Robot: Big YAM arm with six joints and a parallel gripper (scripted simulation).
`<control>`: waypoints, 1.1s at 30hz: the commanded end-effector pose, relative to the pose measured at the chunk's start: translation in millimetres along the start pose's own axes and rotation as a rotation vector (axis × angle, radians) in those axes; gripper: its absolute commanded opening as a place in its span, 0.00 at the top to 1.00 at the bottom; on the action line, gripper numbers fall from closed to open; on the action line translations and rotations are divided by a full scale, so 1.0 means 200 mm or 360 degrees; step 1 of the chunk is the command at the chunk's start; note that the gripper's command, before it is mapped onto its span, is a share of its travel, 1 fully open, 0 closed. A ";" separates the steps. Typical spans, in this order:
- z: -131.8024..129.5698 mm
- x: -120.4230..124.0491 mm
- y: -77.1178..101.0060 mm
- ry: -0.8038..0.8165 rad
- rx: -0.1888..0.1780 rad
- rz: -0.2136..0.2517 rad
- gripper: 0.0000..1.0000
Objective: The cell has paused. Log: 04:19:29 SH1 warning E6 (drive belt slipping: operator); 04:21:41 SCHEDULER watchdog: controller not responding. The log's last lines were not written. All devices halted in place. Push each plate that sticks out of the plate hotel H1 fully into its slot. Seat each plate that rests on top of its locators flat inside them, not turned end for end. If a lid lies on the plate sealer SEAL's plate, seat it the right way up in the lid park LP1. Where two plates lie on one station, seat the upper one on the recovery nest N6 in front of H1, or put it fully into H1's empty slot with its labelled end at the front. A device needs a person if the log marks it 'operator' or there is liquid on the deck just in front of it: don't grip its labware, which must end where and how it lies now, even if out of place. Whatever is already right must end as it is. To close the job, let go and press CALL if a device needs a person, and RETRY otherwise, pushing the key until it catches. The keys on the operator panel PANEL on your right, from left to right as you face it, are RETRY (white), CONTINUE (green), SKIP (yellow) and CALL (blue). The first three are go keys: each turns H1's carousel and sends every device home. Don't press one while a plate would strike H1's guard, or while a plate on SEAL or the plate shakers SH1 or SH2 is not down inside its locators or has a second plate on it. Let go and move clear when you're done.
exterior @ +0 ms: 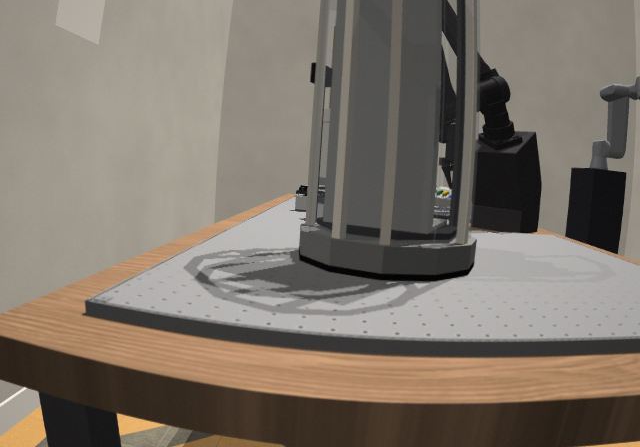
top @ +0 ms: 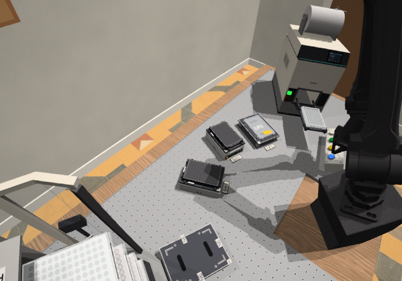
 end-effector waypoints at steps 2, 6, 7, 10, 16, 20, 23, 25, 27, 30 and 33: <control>0.01 -0.01 0.08 0.0014 -0.0021 -0.0003 1.00; 0.01 -0.01 0.10 0.0014 -0.0021 -0.0003 1.00; 0.01 -0.01 0.11 0.0015 -0.0021 -0.0003 1.00; 0.01 -0.01 0.14 0.0015 -0.0023 -0.0004 1.00; 0.03 -0.01 0.21 0.0021 -0.0036 -0.0007 1.00; 0.05 -0.02 0.24 0.0026 -0.0048 -0.0009 1.00; 0.07 -0.02 0.27 0.0030 -0.0057 -0.0011 1.00; 0.08 -0.02 0.29 0.0032 -0.0063 -0.0013 1.00; 0.08 -0.02 0.32 0.0033 -0.0064 -0.0013 1.00; 0.08 -0.02 0.35 0.0033 -0.0065 -0.0014 1.00; 0.08 -0.02 0.38 0.0034 -0.0067 -0.0015 1.00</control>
Point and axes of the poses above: the point where the finger pads meet when closed, its own y axis back along the fingers, its own z axis across the jaws, x = y × z, the point moved 5 cm from there along y, back along the fingers, and after that the axes turned 8 degrees about y, right-handed, at the moved point
